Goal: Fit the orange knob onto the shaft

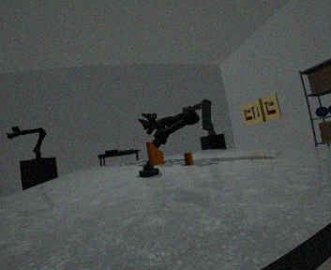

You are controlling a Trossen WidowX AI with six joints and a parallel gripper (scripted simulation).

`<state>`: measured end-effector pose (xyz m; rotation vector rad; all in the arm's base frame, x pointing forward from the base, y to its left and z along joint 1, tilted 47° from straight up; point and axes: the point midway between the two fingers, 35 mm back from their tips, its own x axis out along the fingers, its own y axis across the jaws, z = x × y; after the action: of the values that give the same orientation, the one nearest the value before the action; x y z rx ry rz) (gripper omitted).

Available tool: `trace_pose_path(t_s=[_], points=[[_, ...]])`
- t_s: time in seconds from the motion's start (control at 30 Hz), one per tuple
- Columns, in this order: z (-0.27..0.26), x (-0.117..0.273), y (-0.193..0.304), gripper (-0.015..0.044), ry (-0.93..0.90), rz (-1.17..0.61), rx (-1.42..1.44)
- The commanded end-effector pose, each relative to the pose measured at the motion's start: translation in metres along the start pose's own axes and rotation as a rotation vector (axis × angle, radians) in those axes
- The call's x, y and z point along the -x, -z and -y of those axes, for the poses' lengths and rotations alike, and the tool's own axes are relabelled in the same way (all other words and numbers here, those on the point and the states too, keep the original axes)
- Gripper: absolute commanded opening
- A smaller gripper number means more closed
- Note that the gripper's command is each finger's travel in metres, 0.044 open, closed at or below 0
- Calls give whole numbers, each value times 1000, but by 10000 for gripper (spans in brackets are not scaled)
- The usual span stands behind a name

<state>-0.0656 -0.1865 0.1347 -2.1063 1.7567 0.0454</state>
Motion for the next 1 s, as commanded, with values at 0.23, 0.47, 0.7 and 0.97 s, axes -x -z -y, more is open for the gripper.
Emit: trace_pose_path(t_s=[0.23,0.47,0.7,0.97], points=[[37,-24,2,440,241,107,278],[92,-45,-6,440,580,171,668],[152,-52,-21,440,963,138,1044],[225,-38,-47,440,1449,-34,1424]])
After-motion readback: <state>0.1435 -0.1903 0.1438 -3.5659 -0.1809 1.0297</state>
